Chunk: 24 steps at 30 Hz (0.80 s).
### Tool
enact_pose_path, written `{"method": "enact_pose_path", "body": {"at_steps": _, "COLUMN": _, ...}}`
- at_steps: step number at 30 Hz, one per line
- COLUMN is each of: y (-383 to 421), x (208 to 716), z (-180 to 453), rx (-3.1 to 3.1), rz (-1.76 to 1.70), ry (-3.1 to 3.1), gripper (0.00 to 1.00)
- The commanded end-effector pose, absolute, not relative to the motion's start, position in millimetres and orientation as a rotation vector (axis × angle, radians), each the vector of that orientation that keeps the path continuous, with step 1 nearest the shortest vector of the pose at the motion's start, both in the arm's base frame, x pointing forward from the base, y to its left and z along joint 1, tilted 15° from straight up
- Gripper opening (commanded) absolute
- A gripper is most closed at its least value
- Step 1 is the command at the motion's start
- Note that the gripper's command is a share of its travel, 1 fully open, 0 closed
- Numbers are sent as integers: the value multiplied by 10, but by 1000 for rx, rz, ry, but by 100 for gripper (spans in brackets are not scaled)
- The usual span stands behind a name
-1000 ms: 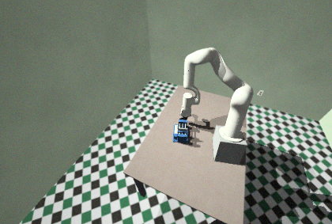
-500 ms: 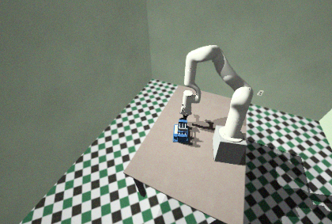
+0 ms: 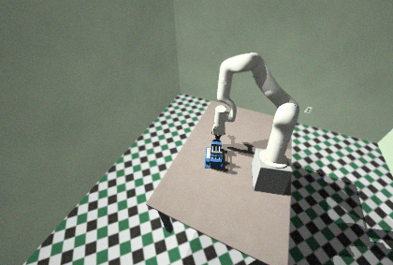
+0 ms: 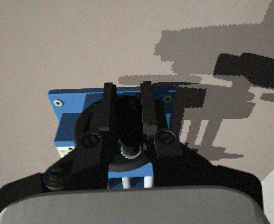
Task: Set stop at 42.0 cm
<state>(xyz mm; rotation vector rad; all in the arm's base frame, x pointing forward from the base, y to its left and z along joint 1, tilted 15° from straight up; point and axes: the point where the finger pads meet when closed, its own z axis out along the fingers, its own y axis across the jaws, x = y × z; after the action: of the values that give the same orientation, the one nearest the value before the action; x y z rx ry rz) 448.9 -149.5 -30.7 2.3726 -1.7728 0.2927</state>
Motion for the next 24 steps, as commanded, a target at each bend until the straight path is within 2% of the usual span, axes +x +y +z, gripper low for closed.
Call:
{"method": "enact_pose_path", "body": {"at_steps": 1, "y": -1473, "x": 4559, "z": -290, "rx": 2372, "rz": 291, "ry": -1772, "gripper": 6}}
{"method": "enact_pose_path", "body": {"at_steps": 24, "y": -1471, "x": 4852, "z": -599, "rx": 2372, "rz": 291, "ry": -1772, "gripper": 6}}
